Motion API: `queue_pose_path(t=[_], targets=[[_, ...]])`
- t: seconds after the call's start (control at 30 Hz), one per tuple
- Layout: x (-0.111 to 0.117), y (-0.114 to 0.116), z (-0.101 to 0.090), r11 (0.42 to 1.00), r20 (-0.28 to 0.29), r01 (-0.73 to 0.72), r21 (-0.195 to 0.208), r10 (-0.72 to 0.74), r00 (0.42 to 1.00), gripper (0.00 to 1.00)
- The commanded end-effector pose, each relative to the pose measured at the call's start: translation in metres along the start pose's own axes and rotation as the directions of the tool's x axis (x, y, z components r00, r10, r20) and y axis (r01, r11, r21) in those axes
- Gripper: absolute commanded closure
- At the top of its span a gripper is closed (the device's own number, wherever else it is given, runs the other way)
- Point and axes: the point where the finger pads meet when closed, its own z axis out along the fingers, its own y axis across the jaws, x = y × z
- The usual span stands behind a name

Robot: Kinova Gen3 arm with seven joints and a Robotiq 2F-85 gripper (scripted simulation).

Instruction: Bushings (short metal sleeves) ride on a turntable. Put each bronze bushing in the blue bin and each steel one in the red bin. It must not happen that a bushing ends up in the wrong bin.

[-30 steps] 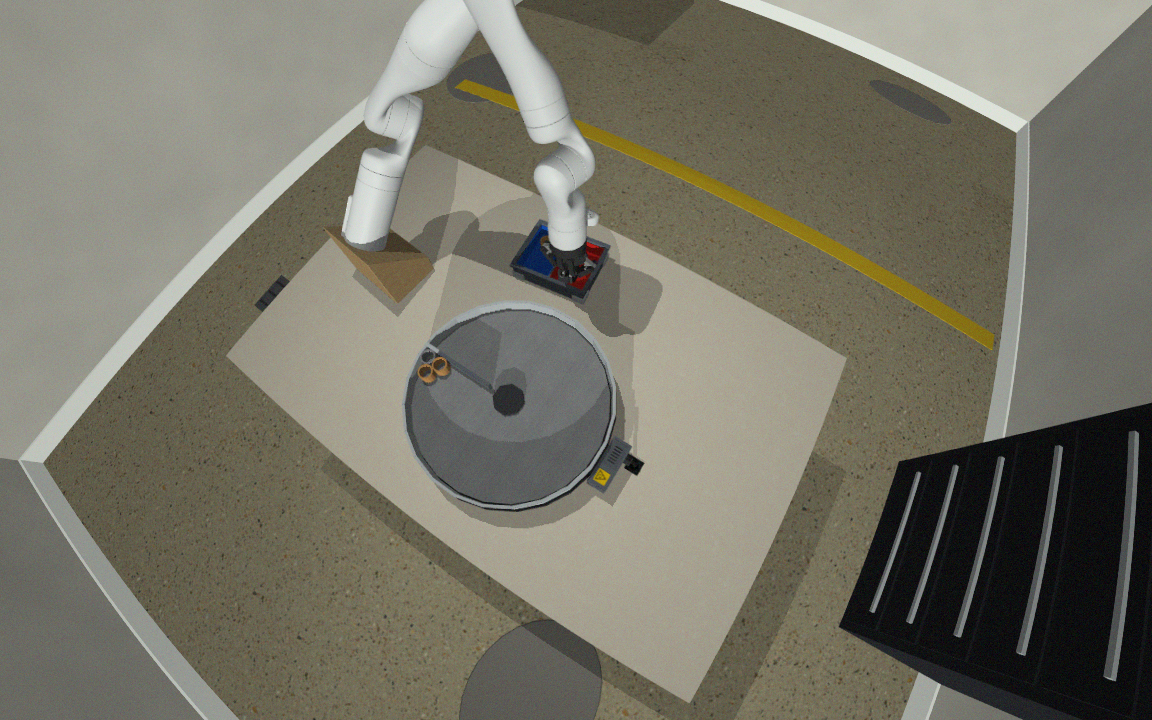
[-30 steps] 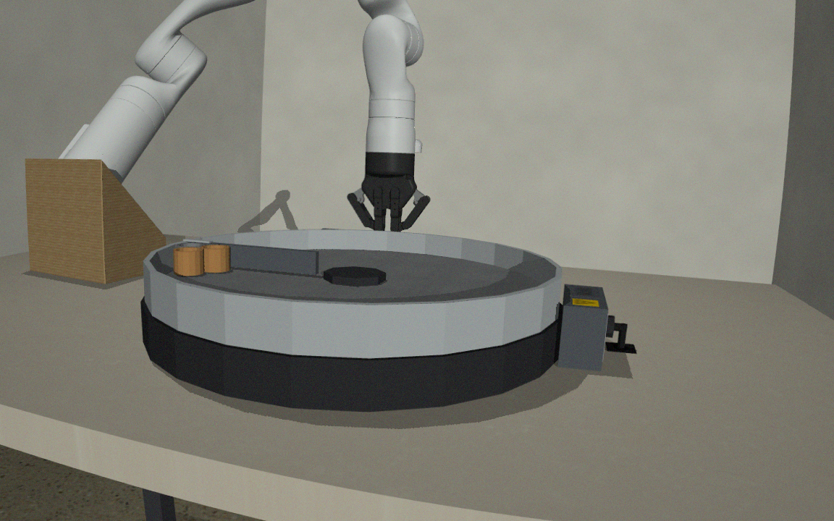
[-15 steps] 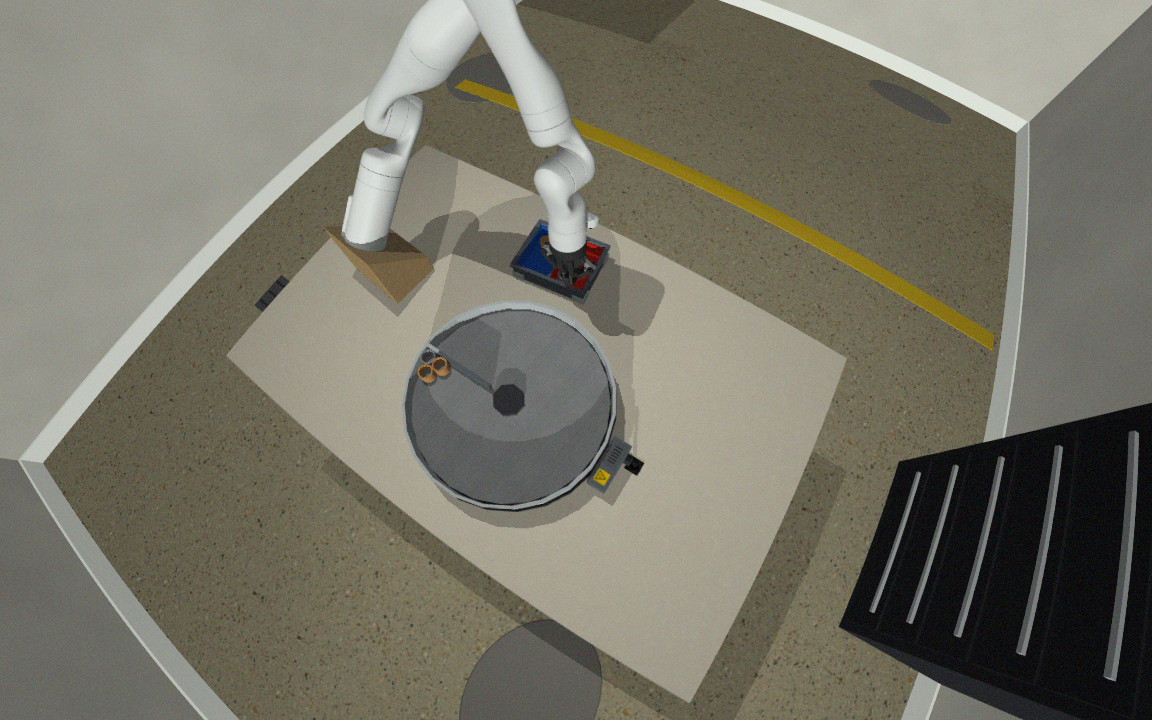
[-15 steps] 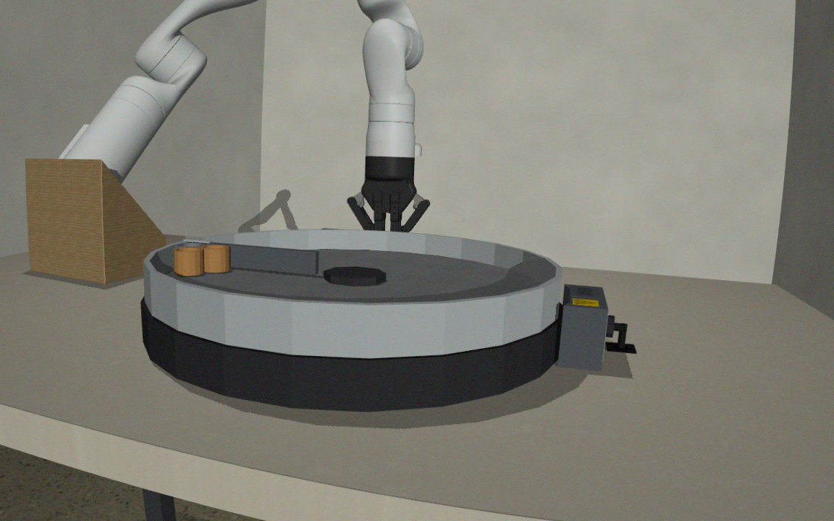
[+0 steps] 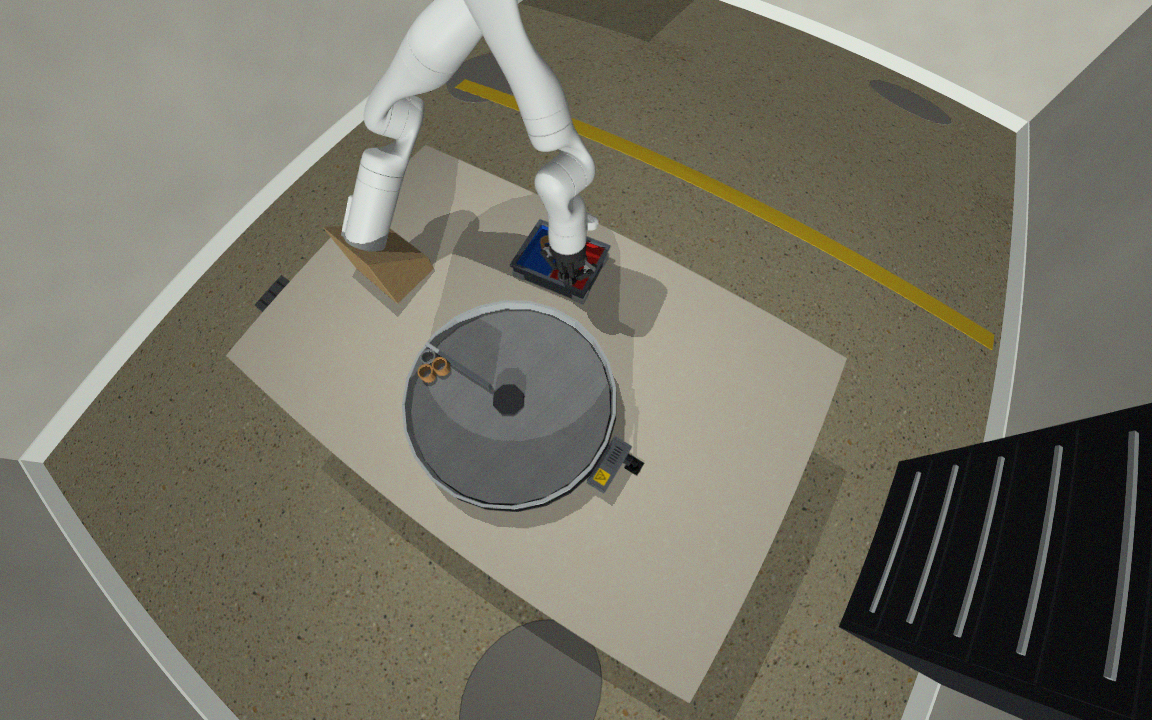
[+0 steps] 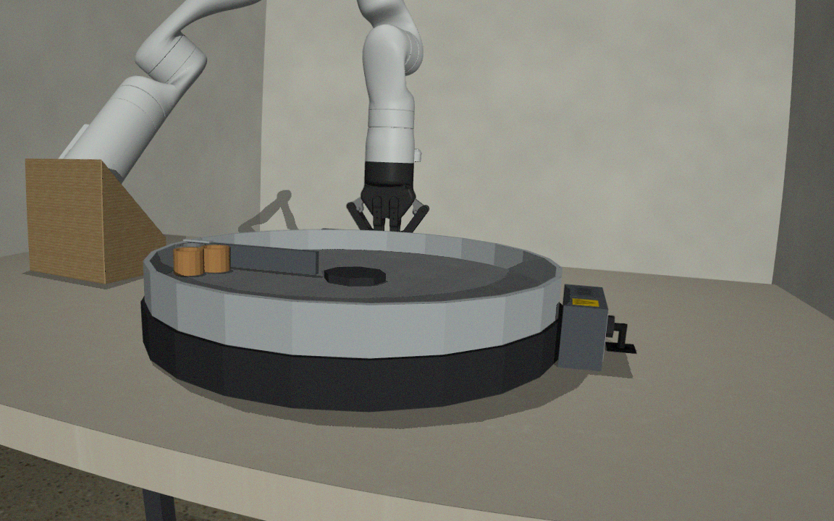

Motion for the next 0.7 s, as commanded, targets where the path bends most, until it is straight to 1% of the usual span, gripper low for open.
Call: queue_pose_path(t=[0.0, 0.37, 0.4, 0.67], targets=[[0.0000, 0.0002, -0.0001, 1.000, 0.000, 0.000, -0.001, 0.000, 1.000, 1.00], [-0.0001, 0.0004, -0.0001, 1.000, 0.000, 0.000, -0.001, 0.000, 1.000, 1.00], [-0.0002, 0.0004, -0.0002, 1.000, 0.000, 0.000, -0.001, 0.000, 1.000, 0.84], [-0.0002, 0.0004, -0.0002, 1.000, 0.000, 0.000, -0.001, 0.000, 1.000, 0.84]])
